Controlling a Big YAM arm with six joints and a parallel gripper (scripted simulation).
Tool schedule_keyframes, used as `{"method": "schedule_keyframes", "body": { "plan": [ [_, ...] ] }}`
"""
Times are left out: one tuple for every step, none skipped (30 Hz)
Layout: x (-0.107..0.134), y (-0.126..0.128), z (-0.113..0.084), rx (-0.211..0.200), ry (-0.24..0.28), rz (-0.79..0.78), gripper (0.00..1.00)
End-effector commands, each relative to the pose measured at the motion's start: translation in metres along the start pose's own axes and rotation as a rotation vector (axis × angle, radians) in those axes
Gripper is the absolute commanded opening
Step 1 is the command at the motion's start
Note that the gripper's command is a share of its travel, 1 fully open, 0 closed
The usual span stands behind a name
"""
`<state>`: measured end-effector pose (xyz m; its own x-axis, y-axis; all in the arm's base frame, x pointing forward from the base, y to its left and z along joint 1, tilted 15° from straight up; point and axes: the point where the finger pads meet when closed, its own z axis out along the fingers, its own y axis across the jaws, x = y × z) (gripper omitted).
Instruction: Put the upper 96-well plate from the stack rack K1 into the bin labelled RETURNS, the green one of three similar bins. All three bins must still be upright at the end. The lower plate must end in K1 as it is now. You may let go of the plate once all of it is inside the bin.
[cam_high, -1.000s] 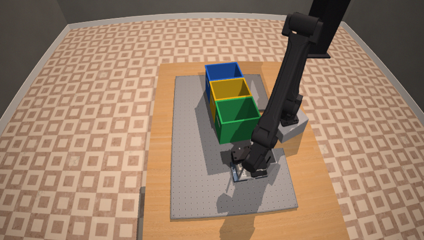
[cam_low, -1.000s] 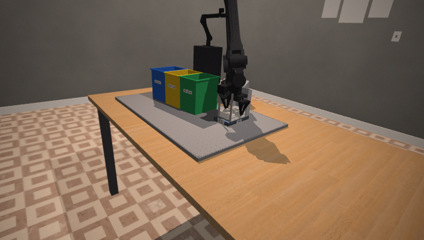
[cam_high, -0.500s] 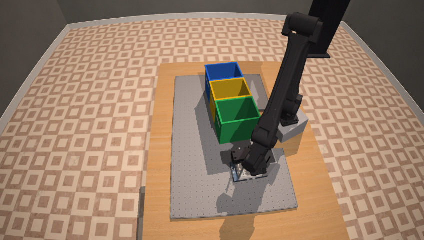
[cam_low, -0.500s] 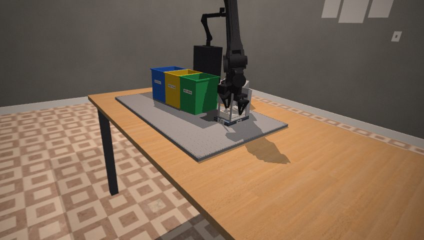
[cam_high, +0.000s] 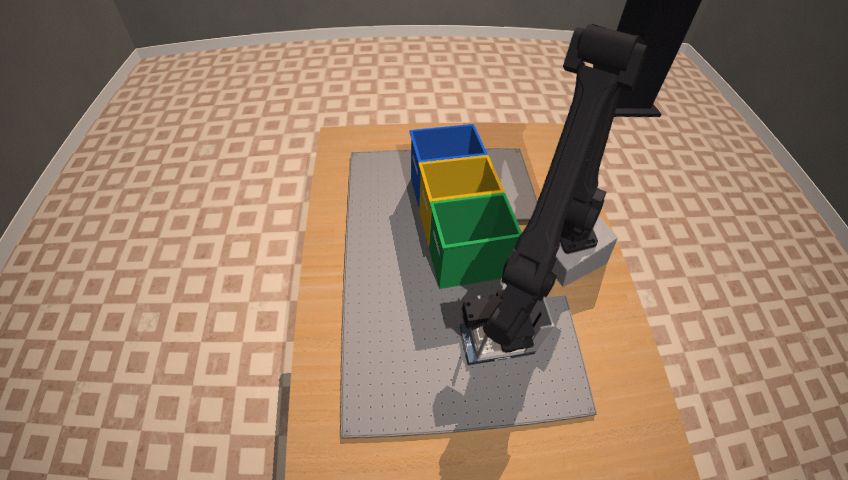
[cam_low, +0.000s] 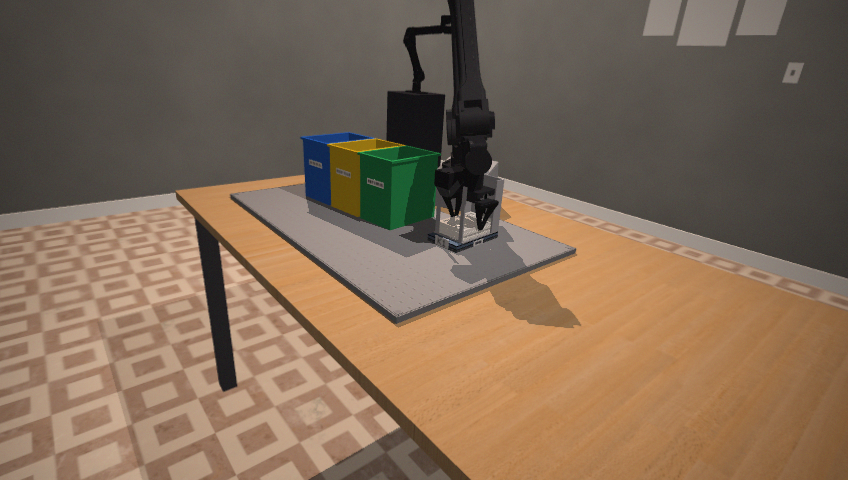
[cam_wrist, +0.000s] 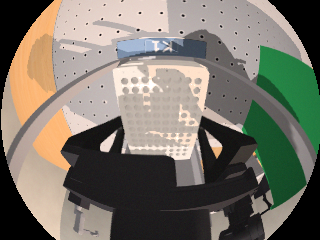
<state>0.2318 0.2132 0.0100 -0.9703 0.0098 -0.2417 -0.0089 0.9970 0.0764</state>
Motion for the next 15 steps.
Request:
{"method": "schedule_keyframes", "body": {
  "plan": [
    [-0.007, 0.007, -0.003, -0.019, -0.015, 0.0, 0.0],
    [-0.007, 0.007, -0.003, -0.019, -0.015, 0.0, 0.0],
    [-0.007, 0.007, -0.003, -0.019, -0.015, 0.0, 0.0],
    [-0.007, 0.007, -0.003, -0.019, -0.015, 0.0, 0.0],
    [-0.007, 0.007, -0.003, -0.019, -0.015, 0.0, 0.0],
    [-0.007, 0.007, -0.003, -0.019, -0.015, 0.0, 0.0],
    [-0.007, 0.007, -0.003, -0.019, -0.015, 0.0, 0.0],
    [-0.007, 0.007, -0.003, -0.019, -0.015, 0.0, 0.0],
    [-0.003, 0.001, -0.005, -0.02, -0.014, -0.008, 0.0],
    [-0.001, 0.001, -0.007, -0.012, -0.006, -0.009, 0.0],
    [-0.004, 0.004, -0.011, -0.018, -0.011, -0.008, 0.0],
    [-0.006, 0.008, -0.015, -0.024, -0.016, -0.007, 0.0],
    [-0.009, 0.012, -0.018, -0.03, -0.022, -0.006, 0.0],
    [-0.012, 0.015, -0.022, -0.037, -0.027, -0.005, 0.0],
    [-0.013, 0.017, -0.025, -0.041, -0.03, -0.003, 0.0]
  ]
}}
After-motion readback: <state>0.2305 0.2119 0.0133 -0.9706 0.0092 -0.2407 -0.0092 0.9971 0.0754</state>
